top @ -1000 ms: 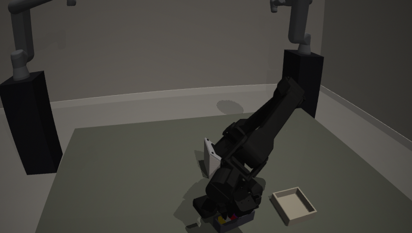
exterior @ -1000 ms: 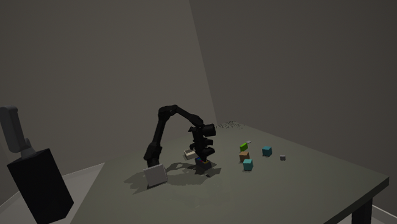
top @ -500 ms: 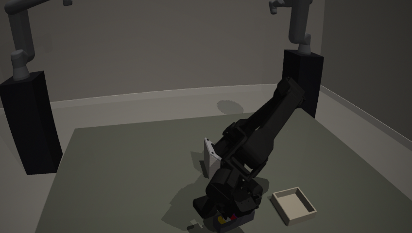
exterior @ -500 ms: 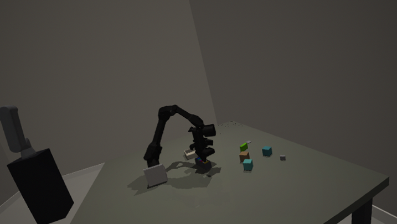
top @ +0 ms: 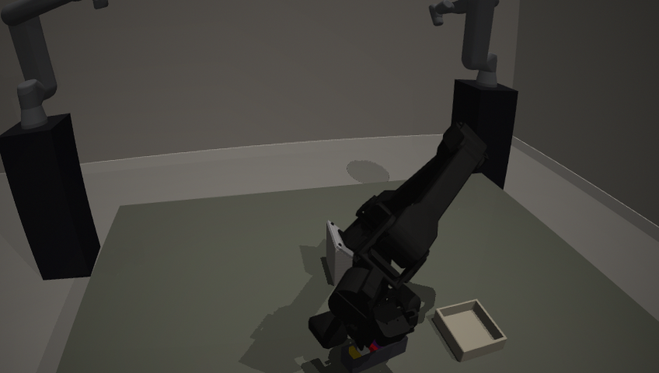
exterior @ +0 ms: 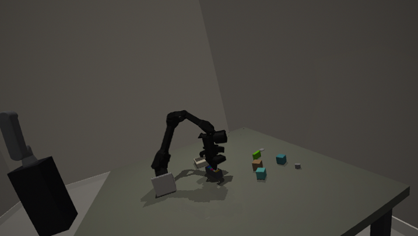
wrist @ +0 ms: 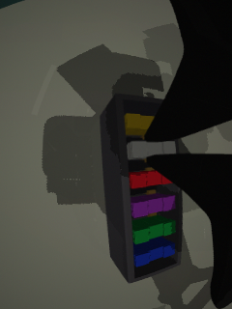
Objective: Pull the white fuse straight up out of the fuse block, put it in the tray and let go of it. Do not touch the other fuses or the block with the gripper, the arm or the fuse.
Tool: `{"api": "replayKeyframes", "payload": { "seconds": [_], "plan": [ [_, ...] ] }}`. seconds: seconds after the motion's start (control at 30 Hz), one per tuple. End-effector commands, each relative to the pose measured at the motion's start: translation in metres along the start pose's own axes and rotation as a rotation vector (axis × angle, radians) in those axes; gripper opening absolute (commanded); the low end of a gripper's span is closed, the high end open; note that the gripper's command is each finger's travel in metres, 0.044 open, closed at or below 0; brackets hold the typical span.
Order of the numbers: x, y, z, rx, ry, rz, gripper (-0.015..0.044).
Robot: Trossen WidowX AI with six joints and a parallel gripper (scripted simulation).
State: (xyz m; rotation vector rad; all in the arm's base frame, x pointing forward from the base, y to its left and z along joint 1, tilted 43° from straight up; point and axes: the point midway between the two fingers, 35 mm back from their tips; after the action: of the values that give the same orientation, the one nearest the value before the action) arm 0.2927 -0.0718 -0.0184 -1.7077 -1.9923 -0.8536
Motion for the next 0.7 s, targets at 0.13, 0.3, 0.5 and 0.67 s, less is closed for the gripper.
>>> {"api": "replayKeyframes", "payload": {
  "seconds": [0.13,0.3,0.5,0.67],
  "plan": [
    [-0.0005,0.0002,-0.0049,-0.001,-0.002,-0.002,0.0000],
    [-0.0006,0.0002,-0.0074,-0.001,-0.002,-0.002,0.0000],
    [-0.0007,0.0003,-0.0103,-0.001,-0.002,-0.001,0.0000],
    [-0.0007,0.0003,-0.0128,-0.002,-0.002,-0.001,0.0000]
  ]
}}
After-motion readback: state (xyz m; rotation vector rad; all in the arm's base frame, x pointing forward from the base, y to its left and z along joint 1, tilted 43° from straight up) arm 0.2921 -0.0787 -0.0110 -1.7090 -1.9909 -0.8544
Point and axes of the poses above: the point midway between the two fingers, 35 mm back from their tips, its own z axis out along the fingers, its own x axis across the jaws, y = z × x, and after that the axes turned 3 degrees about z, right-handed
